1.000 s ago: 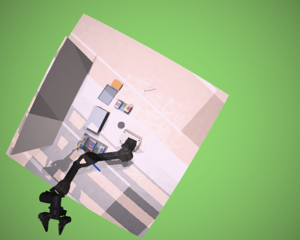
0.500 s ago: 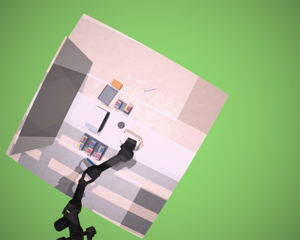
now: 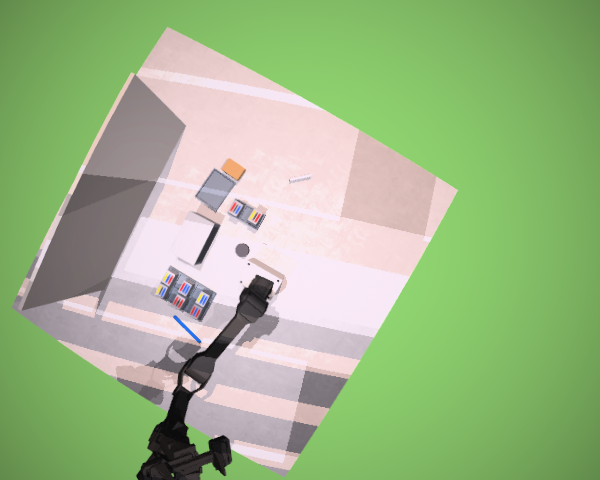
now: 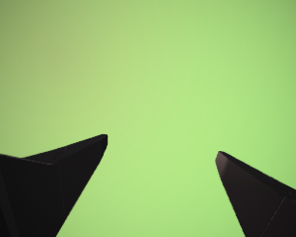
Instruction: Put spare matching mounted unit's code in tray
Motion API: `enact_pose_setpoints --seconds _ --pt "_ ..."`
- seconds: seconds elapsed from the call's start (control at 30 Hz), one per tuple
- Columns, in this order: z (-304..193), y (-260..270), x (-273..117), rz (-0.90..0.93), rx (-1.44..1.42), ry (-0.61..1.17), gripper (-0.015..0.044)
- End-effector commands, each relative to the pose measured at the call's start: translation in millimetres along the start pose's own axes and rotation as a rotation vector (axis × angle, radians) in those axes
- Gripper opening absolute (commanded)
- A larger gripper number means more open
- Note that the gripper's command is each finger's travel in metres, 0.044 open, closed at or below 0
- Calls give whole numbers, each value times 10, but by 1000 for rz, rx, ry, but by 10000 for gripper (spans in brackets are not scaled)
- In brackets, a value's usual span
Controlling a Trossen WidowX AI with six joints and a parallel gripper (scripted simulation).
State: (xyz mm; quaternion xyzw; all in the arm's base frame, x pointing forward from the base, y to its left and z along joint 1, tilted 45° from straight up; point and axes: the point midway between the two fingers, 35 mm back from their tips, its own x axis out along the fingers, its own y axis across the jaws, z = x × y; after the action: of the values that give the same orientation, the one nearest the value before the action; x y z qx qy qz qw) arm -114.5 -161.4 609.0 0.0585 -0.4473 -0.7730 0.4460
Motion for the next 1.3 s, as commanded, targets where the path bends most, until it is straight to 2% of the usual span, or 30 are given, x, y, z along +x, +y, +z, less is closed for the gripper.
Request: enact_pose_setpoints --seconds 0.0,0.3,0.53,0.67,0.8,0.93,1.1,1.27 --pt "-485 -25 240 6 -58 185 440" --pt "-1536 -60 470 10 -129 521 440" --pt "-2487 -77 376 73 -289 832 440" --pt "-3105 -99 147 128 -386 1040 440" --pt "-3384 -97 1 169 -435 1134 440" --pt "-3862 -66 -310 282 -530 1290 440" --pt "-4387 -84 -773 420 -663 1516 440" --pt "-4881 -121 -1453 622 -804 1771 440"
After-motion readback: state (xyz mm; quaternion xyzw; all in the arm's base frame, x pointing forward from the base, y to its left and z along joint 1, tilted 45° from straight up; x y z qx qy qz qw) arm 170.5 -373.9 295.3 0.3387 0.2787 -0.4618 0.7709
